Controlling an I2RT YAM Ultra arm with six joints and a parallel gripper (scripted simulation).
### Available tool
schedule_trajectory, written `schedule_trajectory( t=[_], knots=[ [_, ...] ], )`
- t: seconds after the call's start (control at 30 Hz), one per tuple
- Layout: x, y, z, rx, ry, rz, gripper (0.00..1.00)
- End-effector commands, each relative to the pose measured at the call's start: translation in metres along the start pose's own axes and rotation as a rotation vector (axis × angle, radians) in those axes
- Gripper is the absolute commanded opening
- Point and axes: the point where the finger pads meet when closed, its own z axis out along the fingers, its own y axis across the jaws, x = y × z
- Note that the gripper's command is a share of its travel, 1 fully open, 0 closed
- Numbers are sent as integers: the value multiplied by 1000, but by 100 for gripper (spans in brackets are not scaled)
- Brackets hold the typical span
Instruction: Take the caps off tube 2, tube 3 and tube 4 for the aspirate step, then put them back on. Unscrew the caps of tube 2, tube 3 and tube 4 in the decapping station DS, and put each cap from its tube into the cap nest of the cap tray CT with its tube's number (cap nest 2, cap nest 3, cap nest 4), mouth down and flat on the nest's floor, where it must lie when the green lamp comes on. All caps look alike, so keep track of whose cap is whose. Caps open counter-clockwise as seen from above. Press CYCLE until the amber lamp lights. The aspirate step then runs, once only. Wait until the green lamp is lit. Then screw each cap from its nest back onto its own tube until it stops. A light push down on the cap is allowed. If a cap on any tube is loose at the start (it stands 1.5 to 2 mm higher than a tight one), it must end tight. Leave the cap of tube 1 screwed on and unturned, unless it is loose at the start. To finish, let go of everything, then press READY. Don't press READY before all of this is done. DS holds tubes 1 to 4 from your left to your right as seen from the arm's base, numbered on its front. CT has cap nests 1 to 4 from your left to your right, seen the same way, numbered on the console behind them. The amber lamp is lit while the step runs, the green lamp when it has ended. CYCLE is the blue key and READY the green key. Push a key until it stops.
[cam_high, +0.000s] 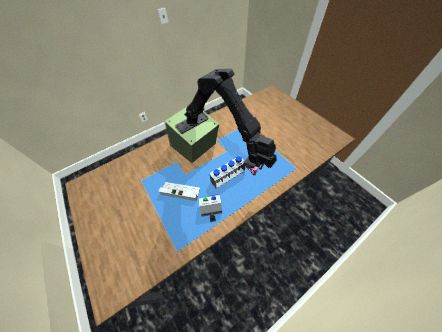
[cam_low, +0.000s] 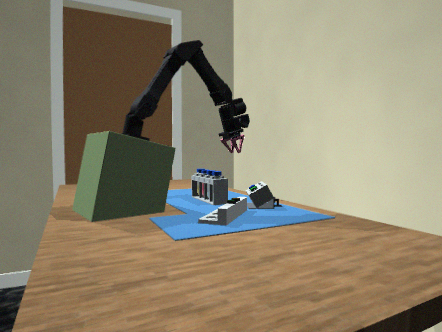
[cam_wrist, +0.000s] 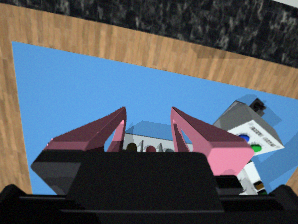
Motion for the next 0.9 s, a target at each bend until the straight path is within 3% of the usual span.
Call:
schedule_trajectory(
  t=[0.0, 0.1, 0.17, 0.37, 0.43, 0.77, 0.83, 0.87],
  knots=[
    [-6, -4, -8, -5, -32, -21, 49],
    [2, -16, -7, -5, -32, -21, 49],
    [9, -24, -7, 17, 21, -29, 49],
    [27, -48, -7, 18, 21, -29, 49],
    [34, -55, -7, 32, 73, -33, 49],
    [62, -84, -8, 33, 74, -34, 49],
    [70, -90, -9, 39, 125, -35, 49],
    [74, -93, -9, 40, 125, -35, 49]
  ],
)
